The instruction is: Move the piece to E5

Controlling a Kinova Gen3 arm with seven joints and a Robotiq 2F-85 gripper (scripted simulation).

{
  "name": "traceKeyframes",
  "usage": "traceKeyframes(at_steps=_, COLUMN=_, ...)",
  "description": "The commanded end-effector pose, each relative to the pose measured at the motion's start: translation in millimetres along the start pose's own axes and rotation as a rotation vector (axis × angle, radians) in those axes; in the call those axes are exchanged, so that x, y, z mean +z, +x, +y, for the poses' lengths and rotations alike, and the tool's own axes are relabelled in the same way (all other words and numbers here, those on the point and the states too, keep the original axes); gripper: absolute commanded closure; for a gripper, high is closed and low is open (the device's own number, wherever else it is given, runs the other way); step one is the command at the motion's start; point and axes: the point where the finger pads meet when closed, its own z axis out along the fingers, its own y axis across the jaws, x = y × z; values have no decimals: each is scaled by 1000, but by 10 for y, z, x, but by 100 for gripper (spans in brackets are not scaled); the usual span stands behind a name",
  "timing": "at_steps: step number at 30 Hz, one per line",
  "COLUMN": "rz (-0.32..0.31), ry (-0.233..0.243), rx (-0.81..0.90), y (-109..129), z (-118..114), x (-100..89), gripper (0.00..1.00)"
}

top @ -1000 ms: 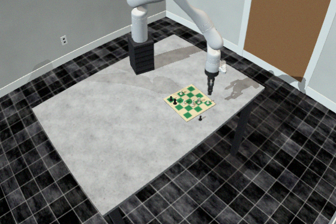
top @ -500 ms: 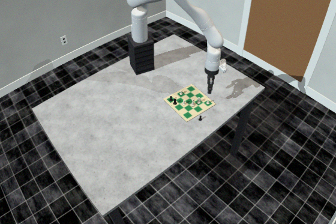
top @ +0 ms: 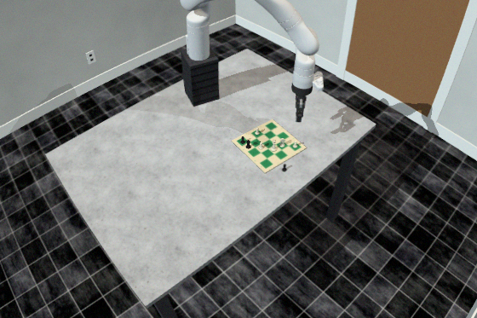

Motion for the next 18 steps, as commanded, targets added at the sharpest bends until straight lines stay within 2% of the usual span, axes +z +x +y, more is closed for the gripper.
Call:
traceKeyframes(at_steps=1, rz=13, ry=-13, rx=5, y=26, z=62, x=-137, gripper=0)
traceKeyframes(at_steps=18, rz=13, ry=-13, rx=5, y=26, z=62, x=-179, gripper=0)
